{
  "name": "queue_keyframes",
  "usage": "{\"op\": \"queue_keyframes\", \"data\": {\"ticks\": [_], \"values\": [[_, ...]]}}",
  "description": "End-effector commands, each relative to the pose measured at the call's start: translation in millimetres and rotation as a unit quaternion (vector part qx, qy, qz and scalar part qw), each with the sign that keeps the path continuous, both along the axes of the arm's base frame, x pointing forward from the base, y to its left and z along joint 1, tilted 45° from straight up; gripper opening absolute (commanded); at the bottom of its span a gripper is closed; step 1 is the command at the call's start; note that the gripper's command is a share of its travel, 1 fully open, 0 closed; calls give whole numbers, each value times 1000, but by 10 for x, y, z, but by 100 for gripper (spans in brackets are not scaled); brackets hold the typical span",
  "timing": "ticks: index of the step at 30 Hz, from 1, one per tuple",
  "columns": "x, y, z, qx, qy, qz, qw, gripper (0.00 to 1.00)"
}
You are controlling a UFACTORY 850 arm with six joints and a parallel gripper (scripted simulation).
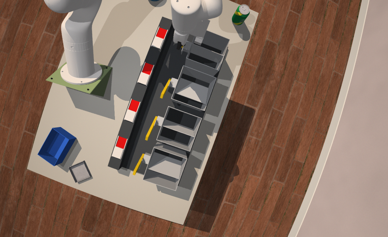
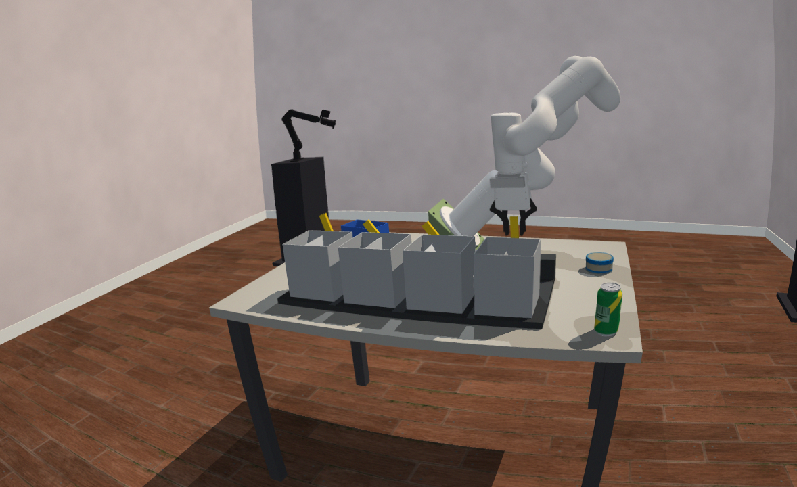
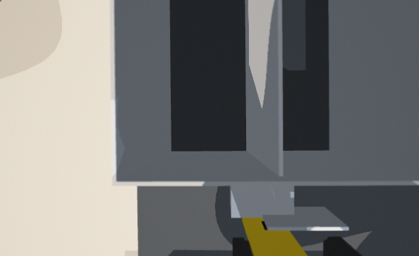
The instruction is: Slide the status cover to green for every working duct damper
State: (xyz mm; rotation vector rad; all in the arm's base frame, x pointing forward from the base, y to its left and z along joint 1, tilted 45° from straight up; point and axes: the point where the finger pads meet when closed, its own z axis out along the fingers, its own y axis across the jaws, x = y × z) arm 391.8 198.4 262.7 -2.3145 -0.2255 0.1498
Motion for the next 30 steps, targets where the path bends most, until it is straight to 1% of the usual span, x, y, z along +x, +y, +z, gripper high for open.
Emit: {"op": "queue_keyframes", "data": {"ticks": [1,9,14,19,21,30], "values": [[7,-2,5,0,-1,0,1000,39],[8,-8,11,0,-1,0,1000,39],[20,-53,55,0,-1,0,1000,39],[45,-154,151,0,-1,0,1000,39],[45,-154,151,0,-1,0,1000,39],[108,-407,394,0,-1,0,1000,39]]}}
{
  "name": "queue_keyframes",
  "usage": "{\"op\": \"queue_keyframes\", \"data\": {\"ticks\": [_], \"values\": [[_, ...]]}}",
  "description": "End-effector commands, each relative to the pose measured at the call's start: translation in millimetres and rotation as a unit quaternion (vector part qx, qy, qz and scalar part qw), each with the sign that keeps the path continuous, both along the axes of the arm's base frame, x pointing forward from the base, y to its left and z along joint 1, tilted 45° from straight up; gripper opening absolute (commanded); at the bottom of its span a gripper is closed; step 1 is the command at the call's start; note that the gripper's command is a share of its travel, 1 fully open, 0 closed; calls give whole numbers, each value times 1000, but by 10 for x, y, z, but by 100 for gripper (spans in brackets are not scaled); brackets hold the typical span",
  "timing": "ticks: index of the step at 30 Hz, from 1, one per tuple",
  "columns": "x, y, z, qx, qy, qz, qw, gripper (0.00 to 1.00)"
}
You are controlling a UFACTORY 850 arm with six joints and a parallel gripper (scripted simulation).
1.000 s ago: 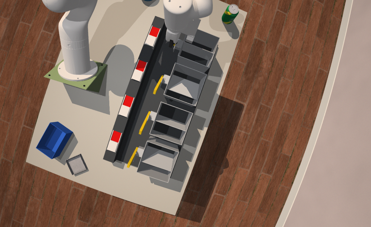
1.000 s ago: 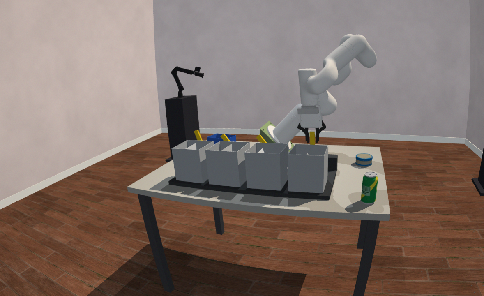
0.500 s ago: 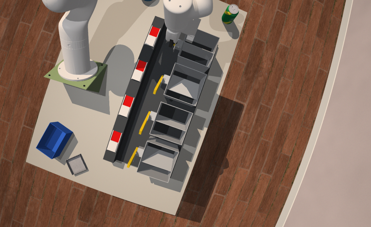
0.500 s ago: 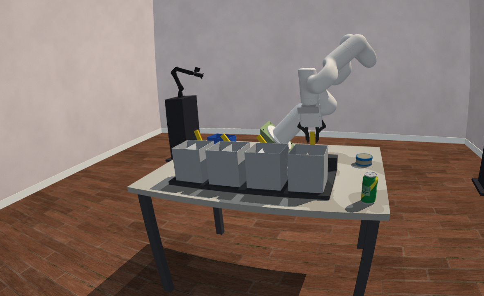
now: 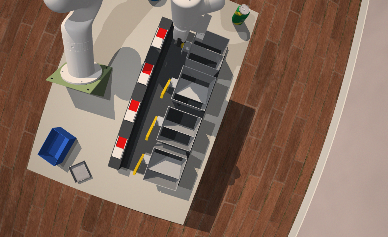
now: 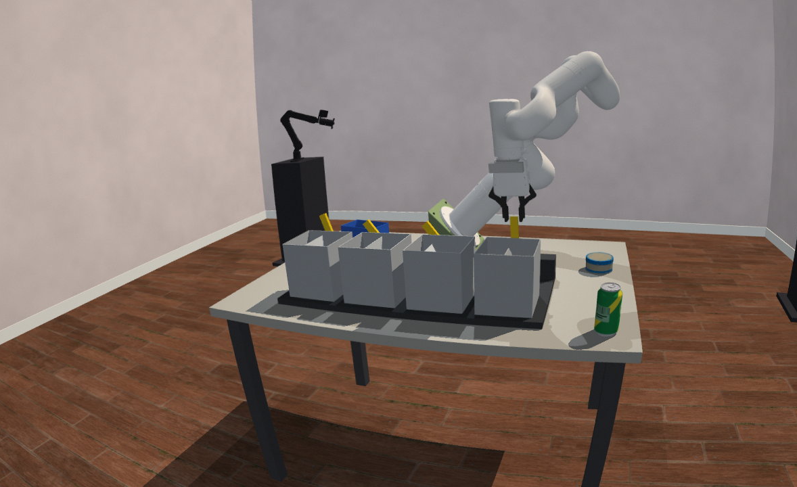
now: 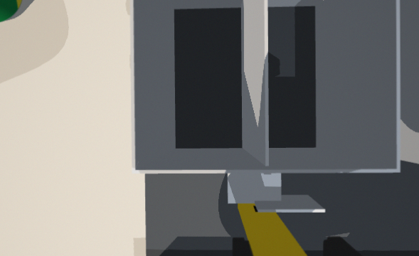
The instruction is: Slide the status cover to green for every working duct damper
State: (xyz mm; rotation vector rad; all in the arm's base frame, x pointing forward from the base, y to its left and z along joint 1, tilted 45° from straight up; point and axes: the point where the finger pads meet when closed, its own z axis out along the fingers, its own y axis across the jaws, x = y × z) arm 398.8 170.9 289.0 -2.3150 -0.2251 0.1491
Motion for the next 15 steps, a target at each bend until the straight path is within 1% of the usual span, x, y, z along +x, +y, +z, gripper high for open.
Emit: {"op": "queue_keyframes", "data": {"ticks": [1,6,15], "values": [[44,-159,157,0,-1,0,1000,39],[68,-253,247,0,-1,0,1000,39],[76,-285,278,0,-1,0,1000,39]]}}
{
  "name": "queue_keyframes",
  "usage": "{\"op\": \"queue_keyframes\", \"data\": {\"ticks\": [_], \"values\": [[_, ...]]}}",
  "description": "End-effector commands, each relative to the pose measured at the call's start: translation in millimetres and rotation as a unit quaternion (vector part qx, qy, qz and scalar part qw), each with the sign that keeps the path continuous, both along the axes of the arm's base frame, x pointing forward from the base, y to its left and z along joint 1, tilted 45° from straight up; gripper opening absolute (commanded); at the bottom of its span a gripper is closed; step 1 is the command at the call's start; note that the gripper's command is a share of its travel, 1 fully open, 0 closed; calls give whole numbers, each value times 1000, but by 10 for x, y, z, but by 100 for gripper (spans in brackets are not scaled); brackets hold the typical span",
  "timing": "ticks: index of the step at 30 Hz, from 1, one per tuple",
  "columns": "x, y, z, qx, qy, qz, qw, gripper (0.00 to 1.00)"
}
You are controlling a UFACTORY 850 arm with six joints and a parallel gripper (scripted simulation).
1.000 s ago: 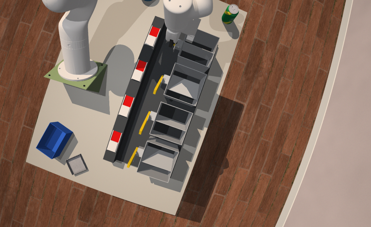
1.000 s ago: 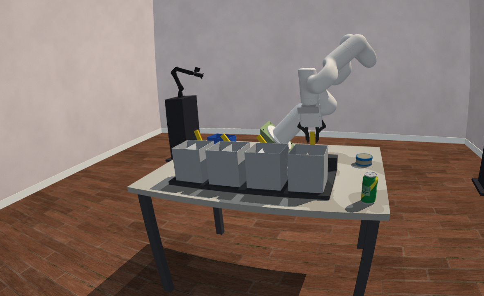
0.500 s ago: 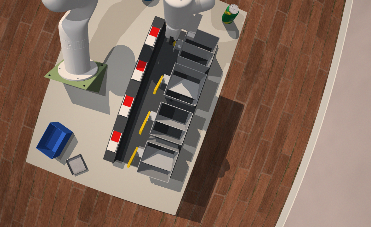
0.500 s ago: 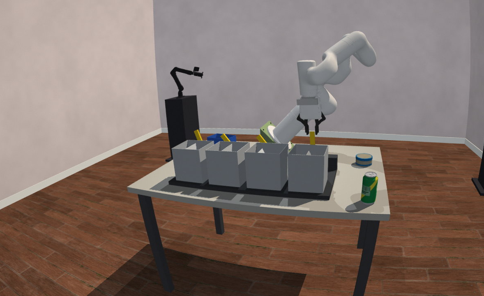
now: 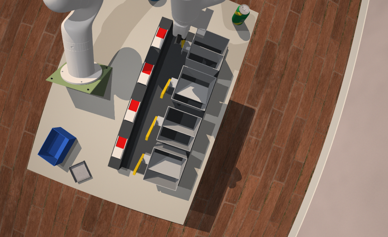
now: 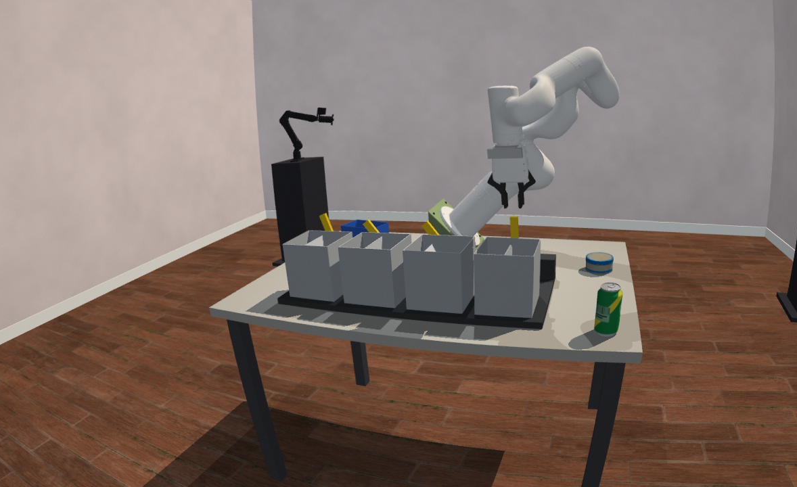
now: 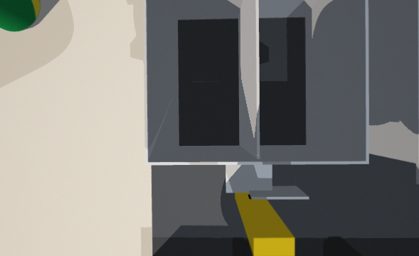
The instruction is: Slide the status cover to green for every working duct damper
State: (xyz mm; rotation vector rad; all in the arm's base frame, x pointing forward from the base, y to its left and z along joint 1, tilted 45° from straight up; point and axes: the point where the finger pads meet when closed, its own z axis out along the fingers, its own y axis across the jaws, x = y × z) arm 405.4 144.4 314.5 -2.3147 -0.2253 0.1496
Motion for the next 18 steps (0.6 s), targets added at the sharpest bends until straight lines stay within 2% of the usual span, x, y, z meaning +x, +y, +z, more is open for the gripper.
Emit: {"op": "queue_keyframes", "data": {"ticks": [1,2,4,8,10,11,16,18], "values": [[24,-18,25,0,-1,0,1000,39],[102,-8,35,-1,-1,0,1000,39],[430,37,75,-6,-2,0,1000,39],[627,61,100,-9,-3,0,1000,39],[627,61,100,-9,-3,0,1000,39],[823,85,127,-12,-4,0,1000,39],[1109,120,164,-17,-5,0,1000,39],[1135,123,167,-17,-5,0,1000,39]]}}
